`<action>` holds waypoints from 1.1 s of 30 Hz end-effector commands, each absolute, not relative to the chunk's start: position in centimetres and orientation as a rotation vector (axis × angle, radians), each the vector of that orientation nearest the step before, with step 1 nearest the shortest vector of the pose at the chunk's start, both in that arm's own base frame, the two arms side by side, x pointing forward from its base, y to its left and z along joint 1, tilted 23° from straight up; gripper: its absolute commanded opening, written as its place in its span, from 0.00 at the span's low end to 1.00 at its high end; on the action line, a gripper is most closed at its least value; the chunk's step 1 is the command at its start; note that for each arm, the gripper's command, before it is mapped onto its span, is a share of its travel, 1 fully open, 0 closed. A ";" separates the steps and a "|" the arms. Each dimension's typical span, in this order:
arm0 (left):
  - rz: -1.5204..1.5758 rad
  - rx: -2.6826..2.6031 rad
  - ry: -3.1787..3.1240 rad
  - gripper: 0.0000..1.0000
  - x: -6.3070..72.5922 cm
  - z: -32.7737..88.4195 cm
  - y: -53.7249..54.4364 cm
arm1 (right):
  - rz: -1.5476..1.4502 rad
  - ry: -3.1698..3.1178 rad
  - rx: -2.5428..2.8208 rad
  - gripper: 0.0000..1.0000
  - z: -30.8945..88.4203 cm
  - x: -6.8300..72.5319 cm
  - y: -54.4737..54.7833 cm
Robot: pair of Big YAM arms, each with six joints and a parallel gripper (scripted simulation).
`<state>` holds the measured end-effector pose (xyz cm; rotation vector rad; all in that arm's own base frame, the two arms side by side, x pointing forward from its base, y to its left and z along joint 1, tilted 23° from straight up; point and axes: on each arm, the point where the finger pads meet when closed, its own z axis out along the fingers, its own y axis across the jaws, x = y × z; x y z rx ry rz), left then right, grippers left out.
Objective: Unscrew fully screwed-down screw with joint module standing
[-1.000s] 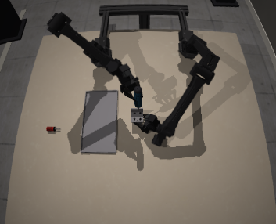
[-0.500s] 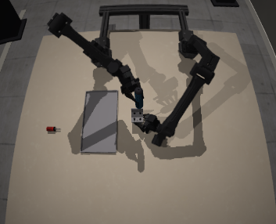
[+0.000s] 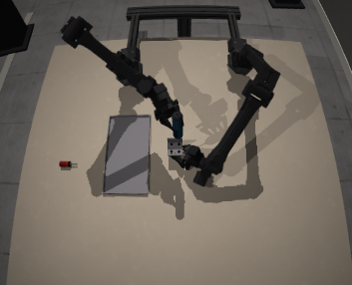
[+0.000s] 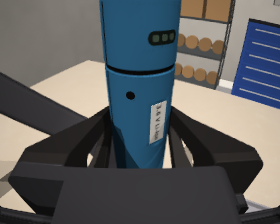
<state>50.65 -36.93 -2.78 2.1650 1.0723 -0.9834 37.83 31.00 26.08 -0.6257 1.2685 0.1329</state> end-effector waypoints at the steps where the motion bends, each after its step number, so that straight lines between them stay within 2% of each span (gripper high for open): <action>1: -0.959 2.163 1.047 0.59 51.3 -1.9 -37.5 | 0.160 1.220 -0.580 0.42 29.3 39.0 32.0; 33: -0.959 2.163 1.047 0.59 51.3 -1.9 -37.5 | 0.154 1.217 -0.570 0.42 28.7 39.7 31.7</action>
